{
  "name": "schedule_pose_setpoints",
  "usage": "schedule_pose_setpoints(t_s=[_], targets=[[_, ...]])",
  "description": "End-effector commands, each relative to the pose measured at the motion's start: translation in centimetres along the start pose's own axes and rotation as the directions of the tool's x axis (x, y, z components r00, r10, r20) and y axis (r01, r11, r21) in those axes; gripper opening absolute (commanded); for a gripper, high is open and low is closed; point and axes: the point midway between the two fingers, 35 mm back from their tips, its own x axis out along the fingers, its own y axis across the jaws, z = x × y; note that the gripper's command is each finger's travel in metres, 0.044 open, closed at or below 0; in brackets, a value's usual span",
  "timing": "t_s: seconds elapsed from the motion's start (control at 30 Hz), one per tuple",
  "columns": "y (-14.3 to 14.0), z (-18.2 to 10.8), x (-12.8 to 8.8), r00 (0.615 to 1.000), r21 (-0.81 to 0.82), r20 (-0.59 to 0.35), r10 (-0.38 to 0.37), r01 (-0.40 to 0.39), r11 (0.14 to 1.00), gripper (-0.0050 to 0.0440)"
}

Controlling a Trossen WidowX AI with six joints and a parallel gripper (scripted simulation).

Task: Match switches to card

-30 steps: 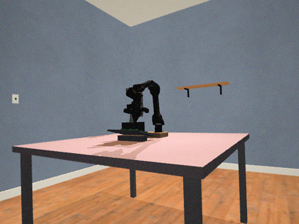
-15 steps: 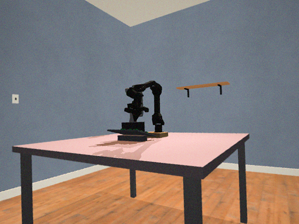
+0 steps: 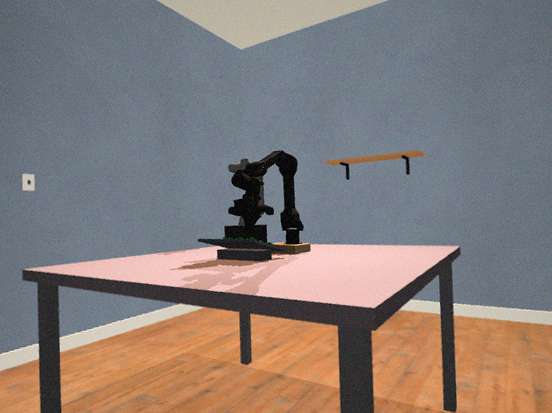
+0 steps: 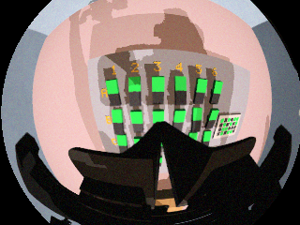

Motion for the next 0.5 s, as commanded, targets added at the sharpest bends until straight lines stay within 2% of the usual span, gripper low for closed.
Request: schedule_pose_setpoints(t_s=[0.0,0.47], targets=[[0.02,-0.26,1.06,1.000,-0.002,-0.011,0.003,-0.003,1.000,0.0000],[0.03,-0.23,1.85,1.000,-0.002,-0.011,0.003,-0.003,1.000,0.0000]])
